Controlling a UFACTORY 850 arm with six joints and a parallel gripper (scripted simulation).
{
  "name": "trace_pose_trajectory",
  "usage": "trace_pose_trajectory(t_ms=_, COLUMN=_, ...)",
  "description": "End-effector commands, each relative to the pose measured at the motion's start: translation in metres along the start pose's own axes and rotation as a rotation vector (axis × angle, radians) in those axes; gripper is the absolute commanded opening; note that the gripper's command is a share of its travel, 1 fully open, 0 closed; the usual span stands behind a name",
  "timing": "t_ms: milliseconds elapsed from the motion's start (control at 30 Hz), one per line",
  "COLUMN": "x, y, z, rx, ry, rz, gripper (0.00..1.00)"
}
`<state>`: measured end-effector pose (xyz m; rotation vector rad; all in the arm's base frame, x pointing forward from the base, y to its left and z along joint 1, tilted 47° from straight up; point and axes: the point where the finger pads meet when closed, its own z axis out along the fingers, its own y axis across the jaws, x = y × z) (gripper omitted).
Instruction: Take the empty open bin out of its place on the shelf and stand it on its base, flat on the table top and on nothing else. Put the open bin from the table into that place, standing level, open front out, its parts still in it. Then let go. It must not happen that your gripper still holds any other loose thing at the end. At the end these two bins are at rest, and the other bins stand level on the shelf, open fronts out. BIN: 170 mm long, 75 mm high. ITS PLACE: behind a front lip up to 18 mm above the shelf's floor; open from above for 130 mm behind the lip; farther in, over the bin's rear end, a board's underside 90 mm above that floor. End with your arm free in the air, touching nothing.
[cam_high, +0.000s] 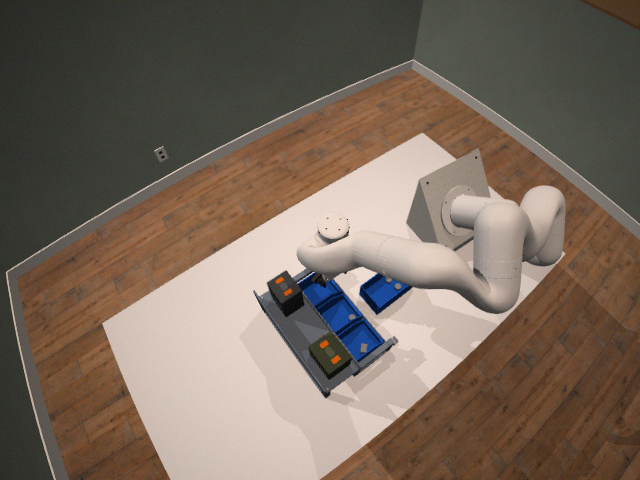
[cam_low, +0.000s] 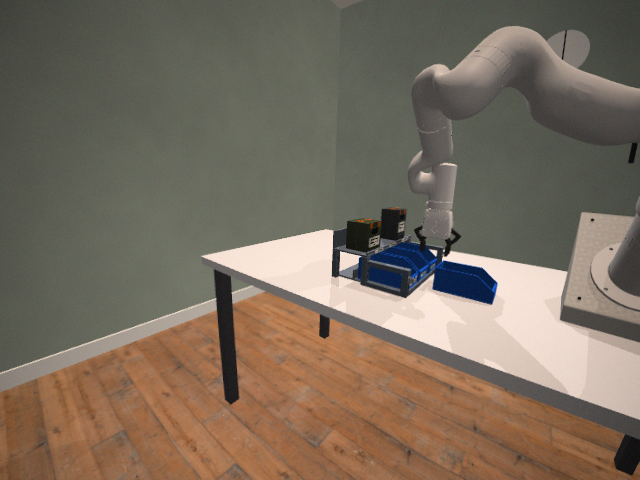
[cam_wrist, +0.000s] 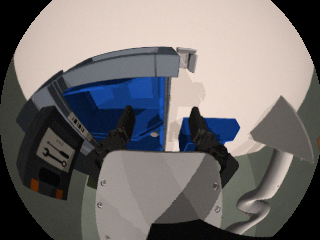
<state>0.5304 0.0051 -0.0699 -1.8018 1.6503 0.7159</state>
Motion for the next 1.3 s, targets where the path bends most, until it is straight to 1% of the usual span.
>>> trace_pose_trajectory(t_ms=0, x=0.0003, y=-0.001, z=0.0071, rx=0.002, ry=0.001, rz=-0.001, gripper=0.95)
trace_pose_trajectory(t_ms=400, x=0.0003, y=-0.001, z=0.0138, rx=0.002, ry=0.001, rz=-0.001, gripper=0.95)
trace_pose_trajectory(t_ms=1267, x=0.0005, y=-0.0015, z=0.0141, rx=0.002, ry=0.001, rz=-0.001, gripper=0.95)
